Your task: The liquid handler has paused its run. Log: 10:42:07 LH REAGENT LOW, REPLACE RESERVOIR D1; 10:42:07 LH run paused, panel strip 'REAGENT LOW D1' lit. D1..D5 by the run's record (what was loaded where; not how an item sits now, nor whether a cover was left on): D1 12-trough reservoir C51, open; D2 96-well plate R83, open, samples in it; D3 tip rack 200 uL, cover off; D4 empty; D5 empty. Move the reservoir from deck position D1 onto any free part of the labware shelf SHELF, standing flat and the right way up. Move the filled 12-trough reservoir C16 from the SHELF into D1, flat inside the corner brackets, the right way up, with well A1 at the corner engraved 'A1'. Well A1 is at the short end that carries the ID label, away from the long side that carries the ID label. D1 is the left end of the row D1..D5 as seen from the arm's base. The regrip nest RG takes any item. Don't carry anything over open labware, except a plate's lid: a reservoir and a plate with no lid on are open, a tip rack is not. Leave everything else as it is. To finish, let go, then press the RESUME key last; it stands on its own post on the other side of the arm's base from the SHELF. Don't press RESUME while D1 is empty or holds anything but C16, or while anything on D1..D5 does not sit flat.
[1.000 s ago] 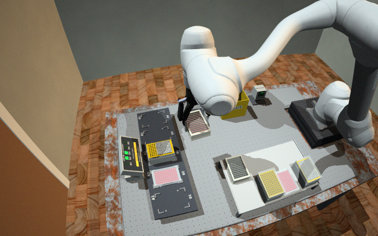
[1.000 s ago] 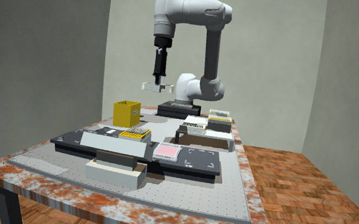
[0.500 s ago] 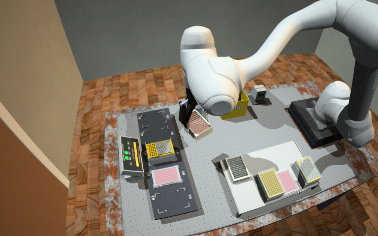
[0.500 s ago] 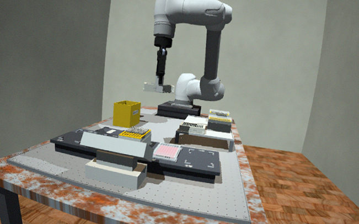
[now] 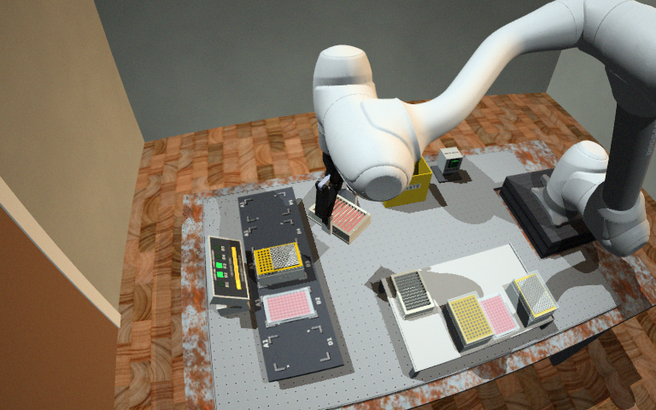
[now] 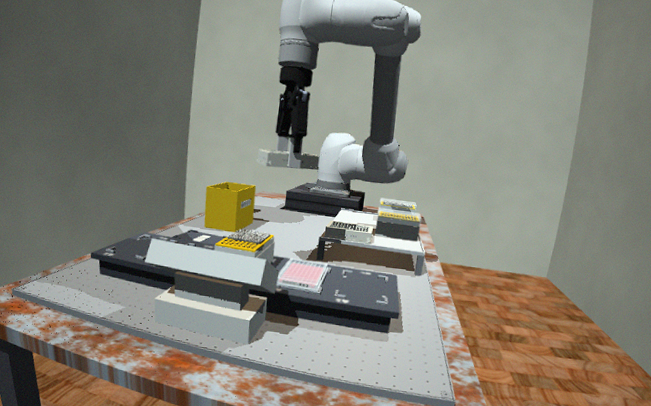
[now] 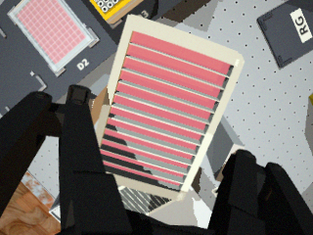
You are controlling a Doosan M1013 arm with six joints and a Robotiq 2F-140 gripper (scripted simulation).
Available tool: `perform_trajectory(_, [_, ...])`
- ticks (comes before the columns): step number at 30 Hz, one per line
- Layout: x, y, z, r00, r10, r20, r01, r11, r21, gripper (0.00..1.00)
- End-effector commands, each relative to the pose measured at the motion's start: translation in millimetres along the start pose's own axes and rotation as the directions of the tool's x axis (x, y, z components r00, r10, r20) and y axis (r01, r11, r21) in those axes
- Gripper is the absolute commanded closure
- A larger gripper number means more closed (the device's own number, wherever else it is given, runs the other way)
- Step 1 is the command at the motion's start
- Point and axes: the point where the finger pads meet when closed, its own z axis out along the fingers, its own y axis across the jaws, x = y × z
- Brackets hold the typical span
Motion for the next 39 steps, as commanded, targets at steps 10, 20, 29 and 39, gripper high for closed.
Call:
perform_trajectory(10, [0.0,0.0,-0.2,0.974,-0.226,0.0,0.226,0.974,0.0,1.0])
perform_trajectory(20, [0.0,0.0,-0.2,0.926,-0.378,0.0,0.378,0.926,0.0,1.0])
perform_trajectory(29, [0.0,0.0,-0.2,0.843,-0.538,0.0,0.538,0.843,0.0,1.0])
perform_trajectory(39, [0.0,0.0,-0.2,0.747,-0.665,0.0,0.665,0.747,0.0,1.0])
